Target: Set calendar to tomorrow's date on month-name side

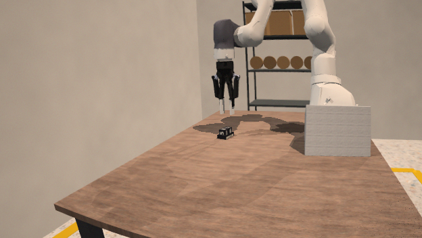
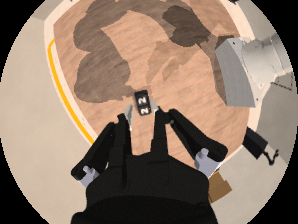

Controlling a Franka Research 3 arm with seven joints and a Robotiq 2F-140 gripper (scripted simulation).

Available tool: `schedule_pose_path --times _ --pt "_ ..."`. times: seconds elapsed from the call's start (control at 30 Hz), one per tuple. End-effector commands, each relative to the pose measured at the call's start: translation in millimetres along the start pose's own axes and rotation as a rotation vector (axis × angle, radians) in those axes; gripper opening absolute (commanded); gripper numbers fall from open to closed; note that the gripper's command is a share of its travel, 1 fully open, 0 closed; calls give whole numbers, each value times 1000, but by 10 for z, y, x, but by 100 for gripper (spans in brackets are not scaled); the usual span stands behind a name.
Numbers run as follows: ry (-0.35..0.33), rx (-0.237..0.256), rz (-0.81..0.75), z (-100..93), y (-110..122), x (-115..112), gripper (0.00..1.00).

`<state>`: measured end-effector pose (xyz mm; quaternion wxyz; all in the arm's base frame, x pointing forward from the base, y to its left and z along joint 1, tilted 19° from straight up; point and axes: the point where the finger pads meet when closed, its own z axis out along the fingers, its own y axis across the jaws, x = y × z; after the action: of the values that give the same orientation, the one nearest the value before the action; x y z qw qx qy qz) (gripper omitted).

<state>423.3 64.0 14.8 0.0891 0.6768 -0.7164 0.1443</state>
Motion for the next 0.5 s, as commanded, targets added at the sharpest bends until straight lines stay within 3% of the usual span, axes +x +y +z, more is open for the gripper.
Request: schedule_pose_path --times 0.0,0.47 --pt "-2 3 3 7 -12 -8 28" --pt "-2 3 4 117 -13 -9 28"
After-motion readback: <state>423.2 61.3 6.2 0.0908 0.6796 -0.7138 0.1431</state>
